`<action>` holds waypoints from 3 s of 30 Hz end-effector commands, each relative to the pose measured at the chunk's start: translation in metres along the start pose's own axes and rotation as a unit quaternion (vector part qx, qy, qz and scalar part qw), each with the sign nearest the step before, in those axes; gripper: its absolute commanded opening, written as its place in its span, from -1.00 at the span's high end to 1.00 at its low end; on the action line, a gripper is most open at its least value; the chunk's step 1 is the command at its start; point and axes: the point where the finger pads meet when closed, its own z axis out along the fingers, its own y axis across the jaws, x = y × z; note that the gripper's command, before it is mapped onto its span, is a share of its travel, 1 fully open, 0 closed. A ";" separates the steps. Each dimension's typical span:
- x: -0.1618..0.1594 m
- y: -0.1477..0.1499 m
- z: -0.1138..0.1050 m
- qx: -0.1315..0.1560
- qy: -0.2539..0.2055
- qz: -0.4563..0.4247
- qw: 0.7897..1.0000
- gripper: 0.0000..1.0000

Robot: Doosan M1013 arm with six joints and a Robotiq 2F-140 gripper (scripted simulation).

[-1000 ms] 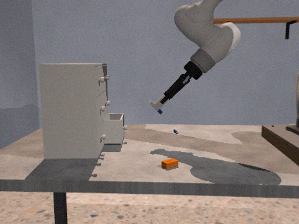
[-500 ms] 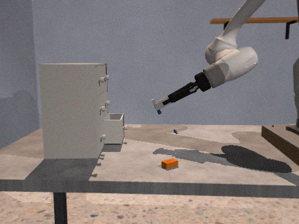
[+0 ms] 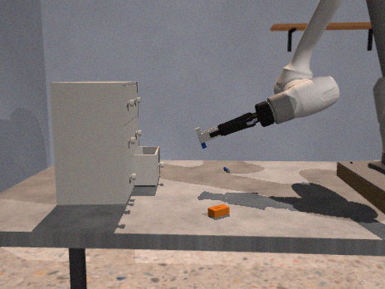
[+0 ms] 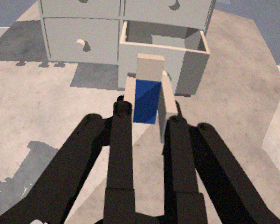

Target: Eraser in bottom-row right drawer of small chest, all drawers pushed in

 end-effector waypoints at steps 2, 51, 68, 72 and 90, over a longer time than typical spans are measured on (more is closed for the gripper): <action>0.000 0.000 0.000 0.000 0.002 0.000 1.000 0.77; 0.026 0.000 0.071 0.000 0.003 0.000 1.000 0.77; 0.048 0.000 0.129 0.000 0.003 0.000 1.000 0.77; 0.050 0.000 0.135 0.000 0.003 0.000 1.000 0.77; 0.060 0.000 0.162 0.000 0.003 0.000 1.000 0.77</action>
